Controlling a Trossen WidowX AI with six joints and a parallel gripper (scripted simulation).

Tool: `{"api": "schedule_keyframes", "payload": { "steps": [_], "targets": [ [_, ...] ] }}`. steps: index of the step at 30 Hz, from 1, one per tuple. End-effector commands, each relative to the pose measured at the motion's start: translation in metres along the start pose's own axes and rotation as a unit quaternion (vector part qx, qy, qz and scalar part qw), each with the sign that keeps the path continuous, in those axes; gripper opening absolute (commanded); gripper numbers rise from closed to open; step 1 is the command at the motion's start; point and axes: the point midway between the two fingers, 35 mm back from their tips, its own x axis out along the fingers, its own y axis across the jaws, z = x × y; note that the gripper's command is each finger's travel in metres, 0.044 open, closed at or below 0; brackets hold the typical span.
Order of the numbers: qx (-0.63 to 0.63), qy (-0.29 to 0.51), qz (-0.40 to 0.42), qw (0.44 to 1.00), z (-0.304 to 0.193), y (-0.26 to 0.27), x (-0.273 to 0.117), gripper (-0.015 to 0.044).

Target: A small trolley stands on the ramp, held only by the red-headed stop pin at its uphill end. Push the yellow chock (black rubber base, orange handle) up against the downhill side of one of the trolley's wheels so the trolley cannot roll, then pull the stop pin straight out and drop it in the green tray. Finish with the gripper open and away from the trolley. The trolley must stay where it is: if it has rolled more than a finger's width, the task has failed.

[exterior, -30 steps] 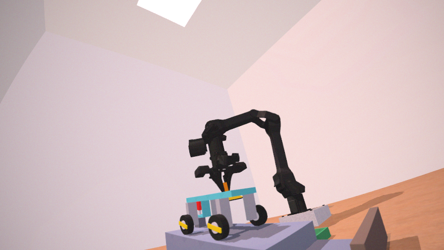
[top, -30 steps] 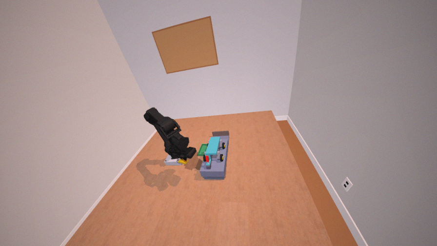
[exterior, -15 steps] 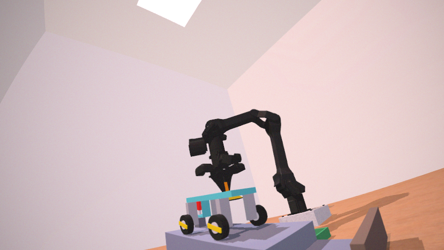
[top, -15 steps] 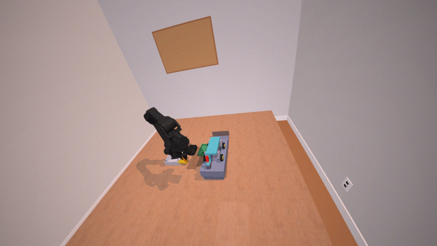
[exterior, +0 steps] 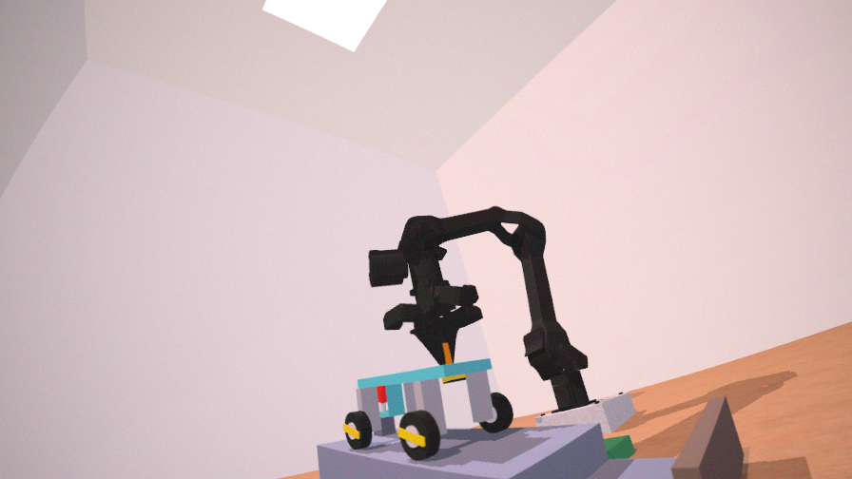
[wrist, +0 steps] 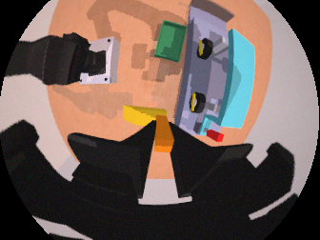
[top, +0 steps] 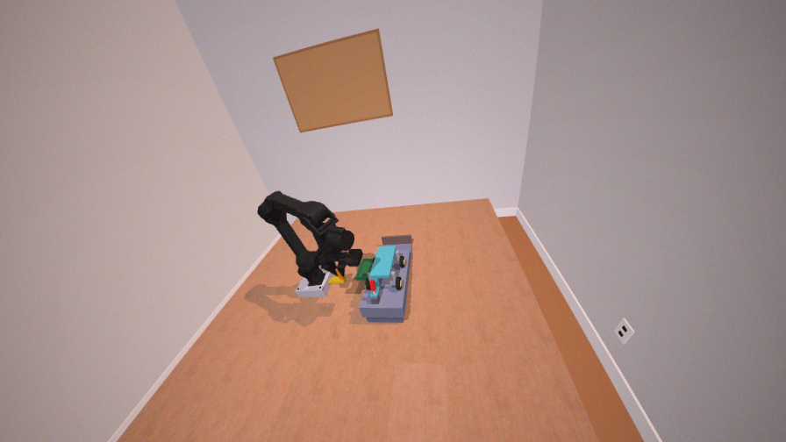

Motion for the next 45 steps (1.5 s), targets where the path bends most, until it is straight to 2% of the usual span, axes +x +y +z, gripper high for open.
{"api": "schedule_keyframes", "payload": {
  "steps": [1,45],
  "targets": [
    [0.001,-0.002,0.000,1.000,0.016,-0.003,0.001,0.0000],
    [0.000,-0.008,-0.002,1.000,0.168,-0.032,0.012,0.0000]
  ]
}}
